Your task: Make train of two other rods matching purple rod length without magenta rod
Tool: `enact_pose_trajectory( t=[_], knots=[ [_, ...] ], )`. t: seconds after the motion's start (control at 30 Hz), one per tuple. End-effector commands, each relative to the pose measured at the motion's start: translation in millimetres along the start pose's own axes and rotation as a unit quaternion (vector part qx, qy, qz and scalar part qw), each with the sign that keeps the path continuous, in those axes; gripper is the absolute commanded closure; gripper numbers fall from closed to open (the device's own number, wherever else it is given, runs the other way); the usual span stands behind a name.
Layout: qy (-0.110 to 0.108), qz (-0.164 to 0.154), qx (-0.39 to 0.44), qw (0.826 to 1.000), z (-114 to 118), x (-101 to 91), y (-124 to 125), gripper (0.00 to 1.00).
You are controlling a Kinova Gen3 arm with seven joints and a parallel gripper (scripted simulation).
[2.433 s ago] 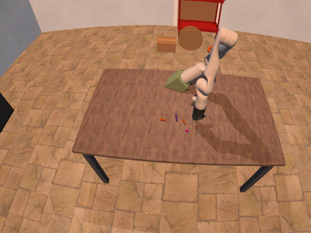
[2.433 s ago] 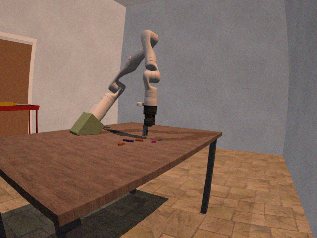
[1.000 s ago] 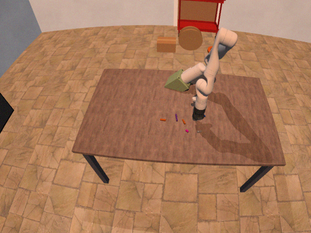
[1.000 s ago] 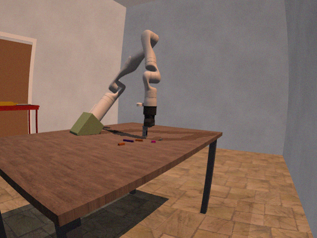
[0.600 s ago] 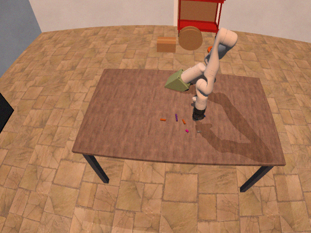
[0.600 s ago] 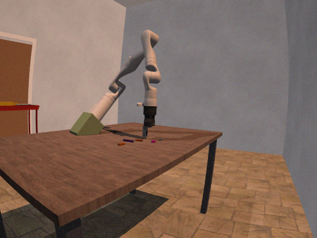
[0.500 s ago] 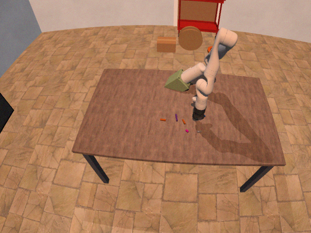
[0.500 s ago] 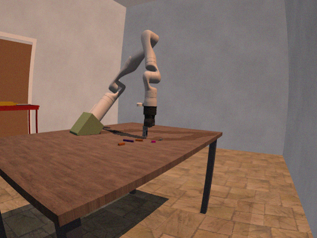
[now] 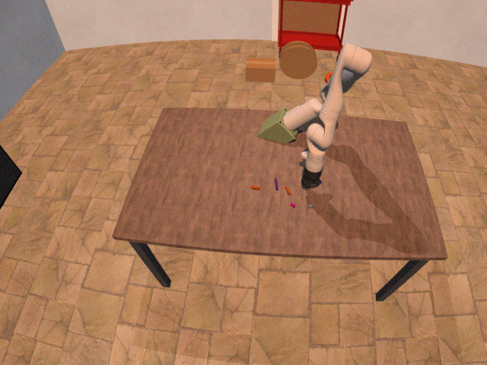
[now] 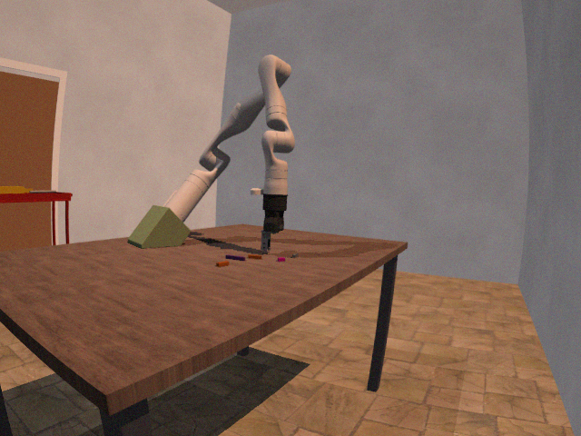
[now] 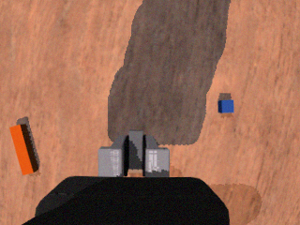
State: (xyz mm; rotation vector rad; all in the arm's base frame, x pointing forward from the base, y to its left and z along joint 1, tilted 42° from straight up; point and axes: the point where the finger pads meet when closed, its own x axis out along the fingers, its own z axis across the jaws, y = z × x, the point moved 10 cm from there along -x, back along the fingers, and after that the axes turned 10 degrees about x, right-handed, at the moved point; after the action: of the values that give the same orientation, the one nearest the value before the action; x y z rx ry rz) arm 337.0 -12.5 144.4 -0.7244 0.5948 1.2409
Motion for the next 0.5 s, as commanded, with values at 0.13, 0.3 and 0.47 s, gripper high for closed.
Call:
enact_pose_trajectory(
  t=[0.13, 0.3, 0.47],
  knots=[
    [0.000, -0.001, 0.000, 1.000, -0.2, 0.1, -0.3, 0.76],
    [0.000, -0.001, 0.000, 1.000, -0.2, 3.1, -0.3, 0.76],
    [0.000, -0.001, 0.000, 1.000, -0.2, 5.9, -0.3, 0.76]
  ],
)
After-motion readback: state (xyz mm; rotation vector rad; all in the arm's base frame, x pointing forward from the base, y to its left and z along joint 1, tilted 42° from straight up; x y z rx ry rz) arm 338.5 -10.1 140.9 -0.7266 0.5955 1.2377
